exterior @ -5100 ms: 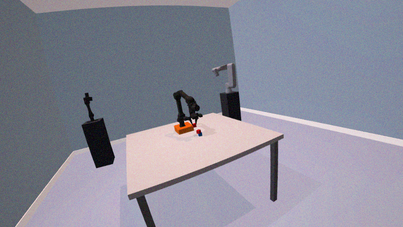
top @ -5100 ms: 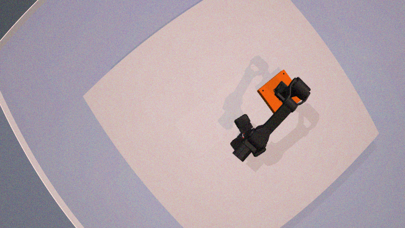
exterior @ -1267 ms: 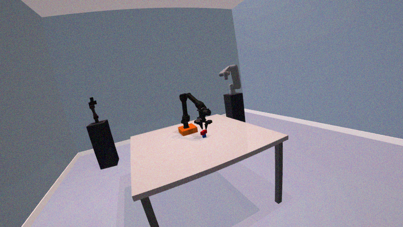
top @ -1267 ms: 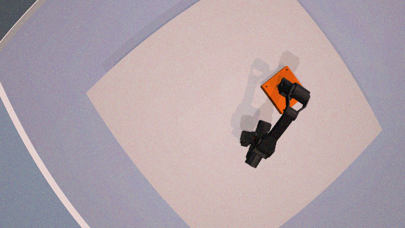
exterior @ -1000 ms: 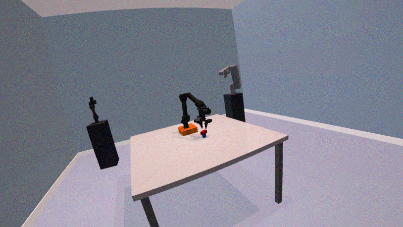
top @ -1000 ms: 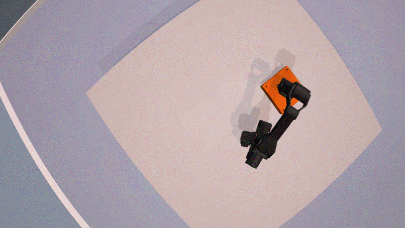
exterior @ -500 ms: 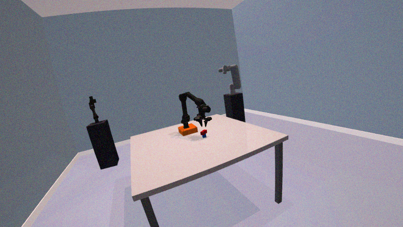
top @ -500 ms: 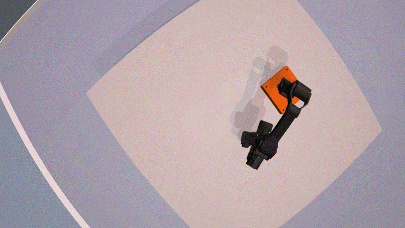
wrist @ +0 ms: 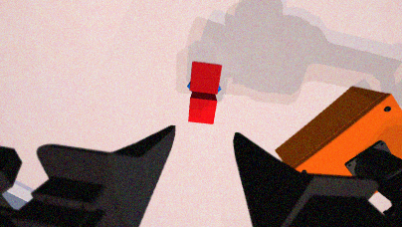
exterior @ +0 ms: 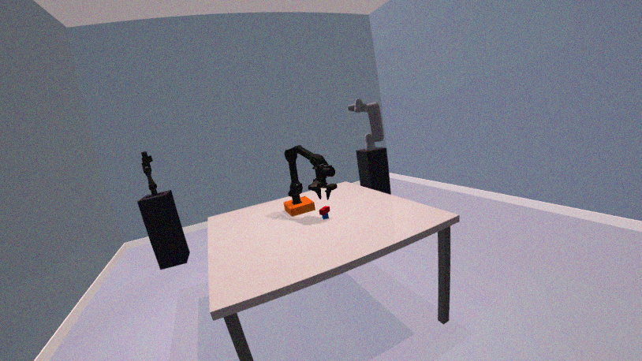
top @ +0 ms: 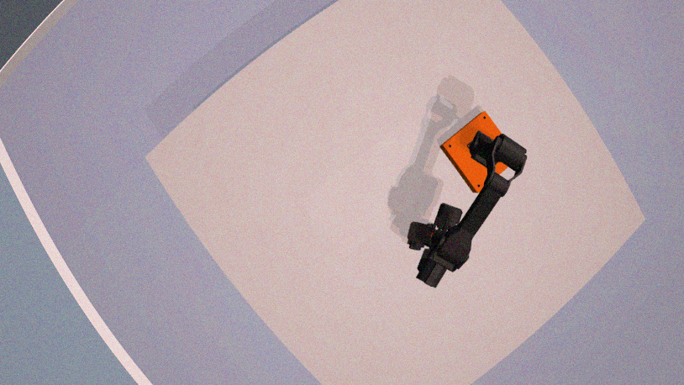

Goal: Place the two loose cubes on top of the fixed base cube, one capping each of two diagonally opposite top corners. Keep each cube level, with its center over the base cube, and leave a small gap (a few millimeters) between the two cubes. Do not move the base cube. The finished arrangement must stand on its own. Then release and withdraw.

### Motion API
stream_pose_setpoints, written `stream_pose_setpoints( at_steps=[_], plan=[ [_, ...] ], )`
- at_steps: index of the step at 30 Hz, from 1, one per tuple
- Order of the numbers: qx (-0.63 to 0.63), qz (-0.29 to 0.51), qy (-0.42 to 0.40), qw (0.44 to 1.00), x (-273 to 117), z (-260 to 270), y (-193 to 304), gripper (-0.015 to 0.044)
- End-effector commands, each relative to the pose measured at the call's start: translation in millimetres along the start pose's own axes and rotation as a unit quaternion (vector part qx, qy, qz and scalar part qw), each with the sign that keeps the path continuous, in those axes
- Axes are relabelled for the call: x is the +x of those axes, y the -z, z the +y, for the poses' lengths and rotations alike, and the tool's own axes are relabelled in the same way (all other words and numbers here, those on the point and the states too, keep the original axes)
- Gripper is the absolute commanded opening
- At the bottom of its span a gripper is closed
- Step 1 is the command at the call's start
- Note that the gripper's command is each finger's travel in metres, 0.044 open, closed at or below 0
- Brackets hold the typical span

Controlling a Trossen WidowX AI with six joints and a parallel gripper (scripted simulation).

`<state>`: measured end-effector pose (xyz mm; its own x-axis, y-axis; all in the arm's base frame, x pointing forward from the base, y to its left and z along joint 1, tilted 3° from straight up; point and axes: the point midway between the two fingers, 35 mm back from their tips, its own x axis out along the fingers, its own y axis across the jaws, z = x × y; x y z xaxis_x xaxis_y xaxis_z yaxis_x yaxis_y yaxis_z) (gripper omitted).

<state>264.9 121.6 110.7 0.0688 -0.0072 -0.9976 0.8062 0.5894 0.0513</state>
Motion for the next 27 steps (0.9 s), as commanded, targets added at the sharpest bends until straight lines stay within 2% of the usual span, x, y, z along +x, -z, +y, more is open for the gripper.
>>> stream_pose_setpoints(
  at_steps=[1, 4, 9, 16, 27],
  plan=[
    [0.000, -0.001, -0.003, 1.000, -5.7, 1.3, -0.3, 0.0336],
    [0.000, -0.001, -0.003, 1.000, -7.9, 1.3, -0.2, 0.0400],
    [0.000, 0.001, 0.000, 1.000, -5.3, 3.5, 8.9, 0.0400],
    [0.000, 0.005, -0.001, 1.000, -8.0, 23.3, 99.0, 0.0400],
    [0.000, 0.005, -0.001, 1.000, -8.1, 23.5, 101.5, 0.0400]
  ],
)
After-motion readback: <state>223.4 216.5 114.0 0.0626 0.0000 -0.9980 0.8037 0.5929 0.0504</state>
